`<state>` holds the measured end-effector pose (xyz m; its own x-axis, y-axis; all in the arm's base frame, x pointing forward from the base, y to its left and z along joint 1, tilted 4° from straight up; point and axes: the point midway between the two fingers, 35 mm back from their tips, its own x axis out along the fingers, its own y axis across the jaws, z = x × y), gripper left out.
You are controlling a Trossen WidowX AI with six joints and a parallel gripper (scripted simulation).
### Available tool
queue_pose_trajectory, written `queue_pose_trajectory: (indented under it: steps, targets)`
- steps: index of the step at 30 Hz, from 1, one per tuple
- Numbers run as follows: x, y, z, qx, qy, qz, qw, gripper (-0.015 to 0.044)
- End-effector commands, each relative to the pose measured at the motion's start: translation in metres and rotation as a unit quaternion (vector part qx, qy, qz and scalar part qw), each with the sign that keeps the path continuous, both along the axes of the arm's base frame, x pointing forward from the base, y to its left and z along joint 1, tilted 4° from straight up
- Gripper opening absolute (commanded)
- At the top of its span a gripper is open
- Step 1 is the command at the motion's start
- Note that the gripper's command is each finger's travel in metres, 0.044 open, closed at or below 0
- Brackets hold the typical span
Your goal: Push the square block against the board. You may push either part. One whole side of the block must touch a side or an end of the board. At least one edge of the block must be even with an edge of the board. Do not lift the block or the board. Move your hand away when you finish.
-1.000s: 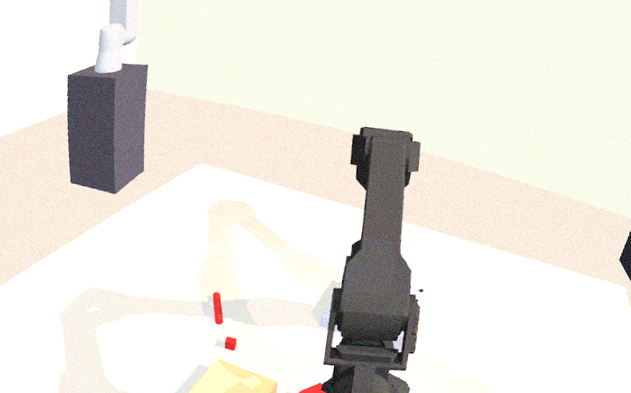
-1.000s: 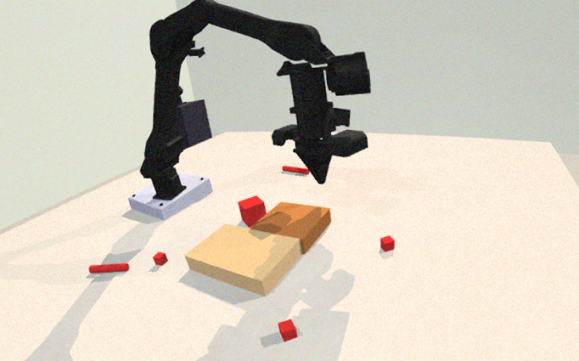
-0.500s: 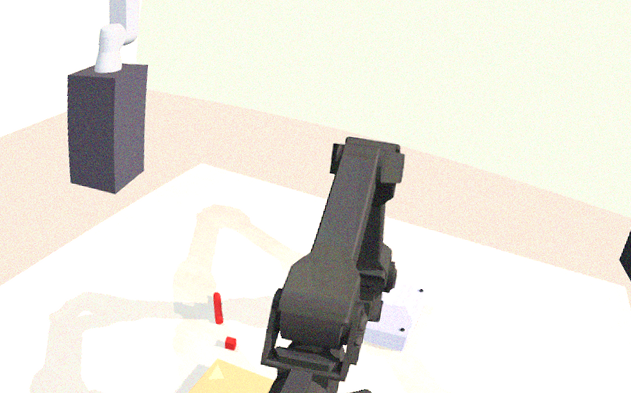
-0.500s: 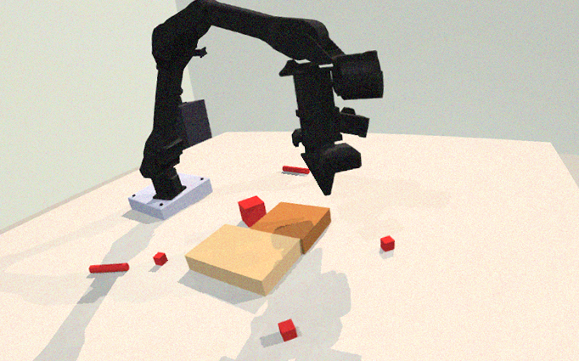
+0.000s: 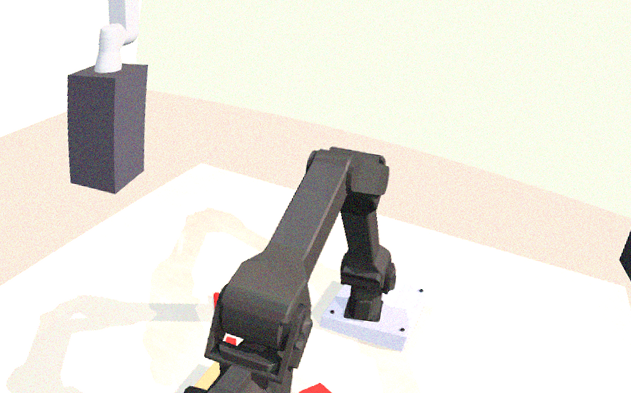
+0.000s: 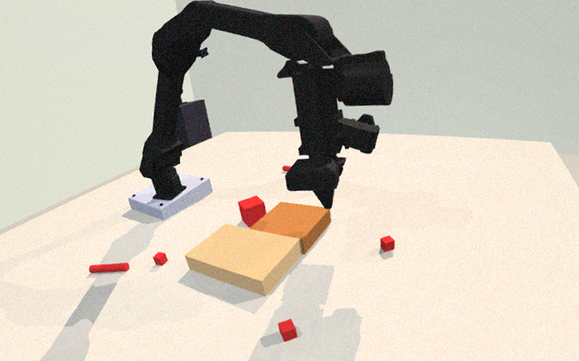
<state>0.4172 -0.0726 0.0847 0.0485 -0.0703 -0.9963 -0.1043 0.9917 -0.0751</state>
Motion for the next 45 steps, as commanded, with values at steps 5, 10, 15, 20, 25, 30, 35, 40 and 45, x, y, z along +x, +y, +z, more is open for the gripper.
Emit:
queue_pose_trajectory:
  steps: [5,10,15,20,25,30,35,40,45]
  targets:
    - [0.004,-0.005,-0.011,0.001,-0.002,-0.023,1.000,0.0000]
    - [0.005,-0.008,-0.054,0.001,-0.002,-0.023,1.000,0.0000]
    - [0.005,-0.008,-0.054,0.001,-0.002,-0.023,1.000,0.0000]
    - [0.002,-0.008,-0.054,0.001,-0.002,-0.023,1.000,0.0000]
    - [-0.003,-0.008,-0.054,0.001,-0.002,-0.023,1.000,0.0000]
    - [-0.007,-0.009,-0.054,0.001,-0.002,-0.023,1.000,0.0000]
    - [-0.012,-0.009,-0.054,0.001,-0.002,-0.023,1.000,0.0000]
    - [-0.016,-0.009,-0.055,0.001,-0.002,-0.023,1.000,0.0000]
    - [-0.020,-0.009,-0.055,0.001,-0.001,-0.023,1.000,0.0000]
